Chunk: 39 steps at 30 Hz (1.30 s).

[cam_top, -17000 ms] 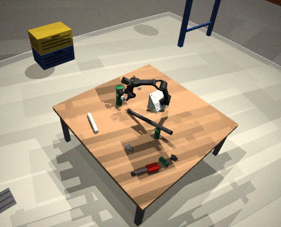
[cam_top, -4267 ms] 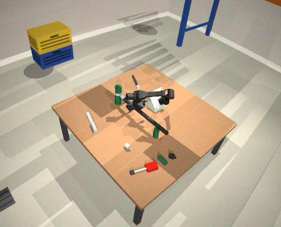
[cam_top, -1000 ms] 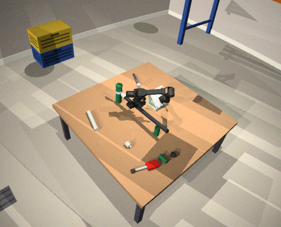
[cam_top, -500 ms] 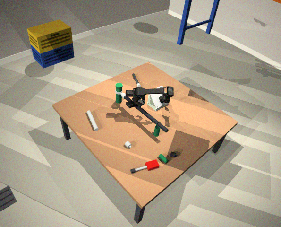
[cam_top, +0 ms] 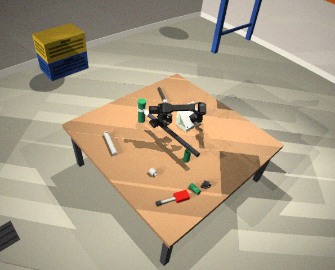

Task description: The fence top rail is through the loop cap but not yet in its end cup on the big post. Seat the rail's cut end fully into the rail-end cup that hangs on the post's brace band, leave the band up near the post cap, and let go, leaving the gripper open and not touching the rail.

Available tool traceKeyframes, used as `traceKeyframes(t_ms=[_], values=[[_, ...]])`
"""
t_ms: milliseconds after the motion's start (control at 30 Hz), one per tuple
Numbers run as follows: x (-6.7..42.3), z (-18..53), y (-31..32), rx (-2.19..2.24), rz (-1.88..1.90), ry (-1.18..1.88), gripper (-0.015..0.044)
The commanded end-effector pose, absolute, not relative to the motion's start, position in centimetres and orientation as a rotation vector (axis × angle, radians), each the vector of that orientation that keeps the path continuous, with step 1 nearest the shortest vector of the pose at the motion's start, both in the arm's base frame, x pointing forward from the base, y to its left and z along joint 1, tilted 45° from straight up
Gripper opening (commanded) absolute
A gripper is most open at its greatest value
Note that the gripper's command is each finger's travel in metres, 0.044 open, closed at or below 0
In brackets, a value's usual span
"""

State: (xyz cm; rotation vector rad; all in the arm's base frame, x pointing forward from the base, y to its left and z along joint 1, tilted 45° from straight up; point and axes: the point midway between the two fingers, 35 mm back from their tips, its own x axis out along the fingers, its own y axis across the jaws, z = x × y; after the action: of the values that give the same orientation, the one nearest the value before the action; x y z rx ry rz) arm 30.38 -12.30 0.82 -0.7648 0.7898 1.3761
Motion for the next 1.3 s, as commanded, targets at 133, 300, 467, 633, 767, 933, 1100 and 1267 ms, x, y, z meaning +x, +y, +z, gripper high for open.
traceKeyframes(t_ms=[133, 300, 467, 633, 767, 933, 1100, 1267], values=[[30.21, 0.60, -13.43, -0.775, 1.361, 0.800, 0.0000], [30.18, 0.39, -13.65, -0.775, 1.361, 0.800, 0.0000], [30.20, 0.18, -13.87, -0.775, 1.361, 0.800, 0.0000], [30.28, 0.05, -13.21, -0.762, 1.374, 0.791, 0.0000], [30.28, 0.05, -13.21, -0.762, 1.374, 0.791, 0.0000], [30.28, 0.05, -13.21, -0.762, 1.374, 0.791, 0.0026], [30.28, 0.05, -13.21, -0.762, 1.374, 0.791, 0.0157], [30.29, 0.44, -13.23, -0.762, 1.374, 0.791, 0.0289]])
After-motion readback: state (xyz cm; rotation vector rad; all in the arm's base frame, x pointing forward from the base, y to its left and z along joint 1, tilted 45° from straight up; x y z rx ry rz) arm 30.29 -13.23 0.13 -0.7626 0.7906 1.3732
